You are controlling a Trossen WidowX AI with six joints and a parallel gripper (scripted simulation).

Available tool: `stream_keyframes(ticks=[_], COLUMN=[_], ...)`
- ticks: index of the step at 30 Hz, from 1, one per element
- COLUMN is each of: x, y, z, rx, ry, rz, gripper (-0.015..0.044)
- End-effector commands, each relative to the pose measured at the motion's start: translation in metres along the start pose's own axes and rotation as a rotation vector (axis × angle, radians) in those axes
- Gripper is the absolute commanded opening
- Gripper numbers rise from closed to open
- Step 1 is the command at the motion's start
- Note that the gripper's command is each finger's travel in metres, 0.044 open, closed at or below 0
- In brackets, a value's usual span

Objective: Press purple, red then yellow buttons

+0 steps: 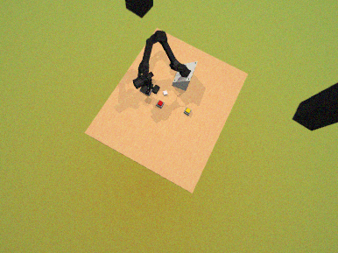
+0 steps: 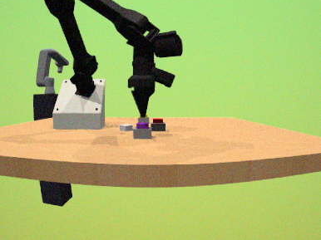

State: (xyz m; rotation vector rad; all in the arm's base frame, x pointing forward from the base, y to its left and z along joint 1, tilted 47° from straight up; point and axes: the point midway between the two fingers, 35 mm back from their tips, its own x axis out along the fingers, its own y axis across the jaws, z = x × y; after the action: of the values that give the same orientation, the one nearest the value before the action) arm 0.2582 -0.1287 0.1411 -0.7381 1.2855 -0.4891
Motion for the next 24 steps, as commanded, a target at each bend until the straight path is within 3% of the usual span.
stream_keyframes(ticks=[1,24], x=[0.008,0.023], y=[0.003,0.003], z=[-0.002,-0.002], rx=[-0.009,-0.010], ry=[0.007,0.007], rz=[0.006,0.004], gripper=[0.0020,0.0020])
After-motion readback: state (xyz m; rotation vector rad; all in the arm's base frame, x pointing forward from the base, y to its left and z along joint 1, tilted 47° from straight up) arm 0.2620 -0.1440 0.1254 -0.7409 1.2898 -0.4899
